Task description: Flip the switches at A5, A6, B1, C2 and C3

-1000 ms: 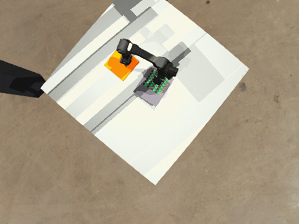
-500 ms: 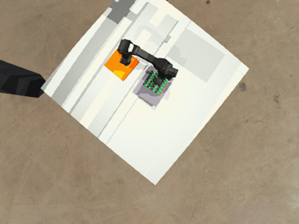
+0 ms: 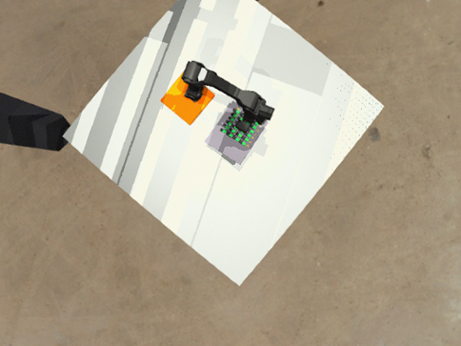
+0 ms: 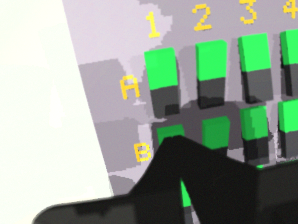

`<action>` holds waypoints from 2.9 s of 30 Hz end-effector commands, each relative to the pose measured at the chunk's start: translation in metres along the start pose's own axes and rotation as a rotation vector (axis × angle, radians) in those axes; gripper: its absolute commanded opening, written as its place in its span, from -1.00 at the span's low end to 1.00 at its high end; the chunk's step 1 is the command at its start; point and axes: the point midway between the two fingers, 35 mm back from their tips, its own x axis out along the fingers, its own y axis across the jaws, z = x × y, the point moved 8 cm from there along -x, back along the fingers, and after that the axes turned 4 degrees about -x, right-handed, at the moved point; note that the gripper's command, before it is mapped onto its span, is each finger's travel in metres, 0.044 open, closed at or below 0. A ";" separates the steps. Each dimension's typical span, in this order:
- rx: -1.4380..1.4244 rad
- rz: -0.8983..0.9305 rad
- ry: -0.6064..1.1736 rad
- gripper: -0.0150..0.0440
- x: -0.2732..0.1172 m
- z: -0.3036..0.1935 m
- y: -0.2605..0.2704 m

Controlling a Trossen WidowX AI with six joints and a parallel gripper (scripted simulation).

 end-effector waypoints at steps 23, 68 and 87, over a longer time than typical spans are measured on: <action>-0.004 0.001 0.004 -0.49 0.002 -0.001 0.000; -0.004 0.001 0.004 -0.49 0.008 -0.001 0.000; -0.004 -0.001 -0.020 -0.49 -0.057 -0.020 -0.008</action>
